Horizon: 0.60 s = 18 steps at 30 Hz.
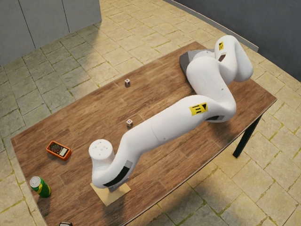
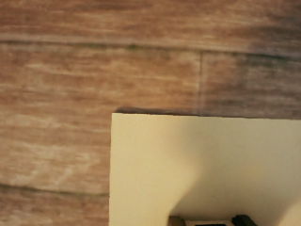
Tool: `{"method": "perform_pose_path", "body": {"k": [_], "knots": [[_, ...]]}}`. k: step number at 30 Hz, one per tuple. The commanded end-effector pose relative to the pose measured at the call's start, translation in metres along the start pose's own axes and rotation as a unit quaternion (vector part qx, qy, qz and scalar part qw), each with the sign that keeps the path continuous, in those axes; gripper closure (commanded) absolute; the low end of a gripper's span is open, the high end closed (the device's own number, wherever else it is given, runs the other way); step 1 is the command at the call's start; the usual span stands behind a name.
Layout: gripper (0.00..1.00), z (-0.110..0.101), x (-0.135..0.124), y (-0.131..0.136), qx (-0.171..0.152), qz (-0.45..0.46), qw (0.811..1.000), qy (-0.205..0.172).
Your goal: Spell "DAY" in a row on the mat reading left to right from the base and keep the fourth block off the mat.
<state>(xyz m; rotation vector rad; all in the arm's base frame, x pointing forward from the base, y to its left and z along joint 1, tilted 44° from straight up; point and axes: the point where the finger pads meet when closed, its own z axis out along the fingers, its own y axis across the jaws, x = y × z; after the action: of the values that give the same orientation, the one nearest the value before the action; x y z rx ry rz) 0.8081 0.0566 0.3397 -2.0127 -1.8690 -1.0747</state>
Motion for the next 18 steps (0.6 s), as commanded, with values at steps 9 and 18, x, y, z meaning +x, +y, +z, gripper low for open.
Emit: {"method": "perform_pose_path", "body": {"k": [9, 18], "knots": [[0.77, -0.004, 0.0, 0.0, -0.001, 0.0, 1.0, 0.0], [0.77, -0.057, 0.0, 0.0, -0.001, 0.0, 1.0, 0.0]]}}
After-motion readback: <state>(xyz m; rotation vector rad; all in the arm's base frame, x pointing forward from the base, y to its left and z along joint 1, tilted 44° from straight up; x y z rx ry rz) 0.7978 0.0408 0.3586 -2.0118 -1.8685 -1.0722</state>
